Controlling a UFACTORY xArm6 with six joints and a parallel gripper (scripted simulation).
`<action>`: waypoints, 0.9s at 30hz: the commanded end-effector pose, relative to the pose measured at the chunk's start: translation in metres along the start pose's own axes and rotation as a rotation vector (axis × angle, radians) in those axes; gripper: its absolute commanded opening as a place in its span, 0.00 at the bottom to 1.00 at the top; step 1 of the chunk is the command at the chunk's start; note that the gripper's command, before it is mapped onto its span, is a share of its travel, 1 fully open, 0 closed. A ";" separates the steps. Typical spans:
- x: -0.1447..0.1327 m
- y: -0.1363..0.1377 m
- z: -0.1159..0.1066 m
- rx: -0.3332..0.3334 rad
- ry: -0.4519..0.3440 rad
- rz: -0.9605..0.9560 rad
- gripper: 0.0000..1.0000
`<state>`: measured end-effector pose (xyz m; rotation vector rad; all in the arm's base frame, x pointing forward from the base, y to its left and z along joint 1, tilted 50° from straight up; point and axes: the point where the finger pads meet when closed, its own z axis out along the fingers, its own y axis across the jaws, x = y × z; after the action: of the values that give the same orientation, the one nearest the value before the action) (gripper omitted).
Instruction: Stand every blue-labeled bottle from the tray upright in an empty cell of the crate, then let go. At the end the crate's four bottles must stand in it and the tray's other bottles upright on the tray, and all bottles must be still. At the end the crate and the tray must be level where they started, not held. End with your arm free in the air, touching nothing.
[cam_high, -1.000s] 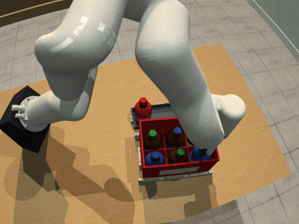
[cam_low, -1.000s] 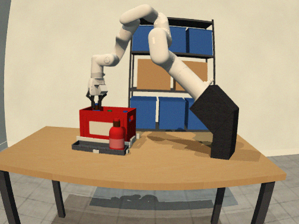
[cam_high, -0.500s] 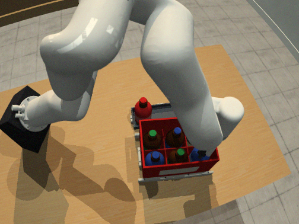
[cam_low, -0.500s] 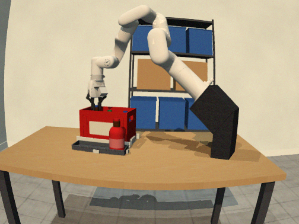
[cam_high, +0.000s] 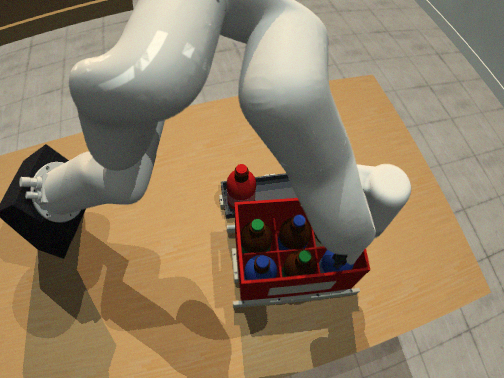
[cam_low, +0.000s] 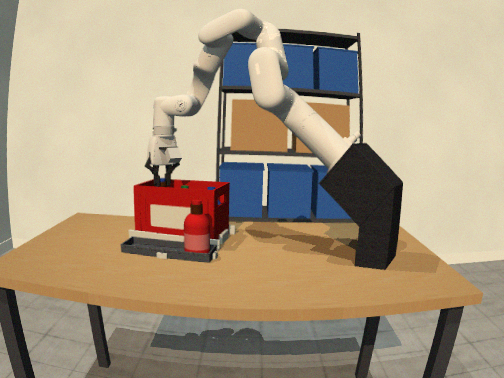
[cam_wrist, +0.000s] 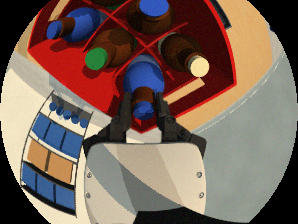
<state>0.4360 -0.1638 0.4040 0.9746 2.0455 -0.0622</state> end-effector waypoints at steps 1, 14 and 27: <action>-0.001 0.001 -0.001 -0.002 -0.004 0.000 0.00; -0.001 0.001 -0.001 -0.002 -0.004 0.000 0.00; -0.001 0.001 0.001 -0.002 -0.004 0.000 0.00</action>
<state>0.4370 -0.1643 0.4032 0.9746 2.0455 -0.0622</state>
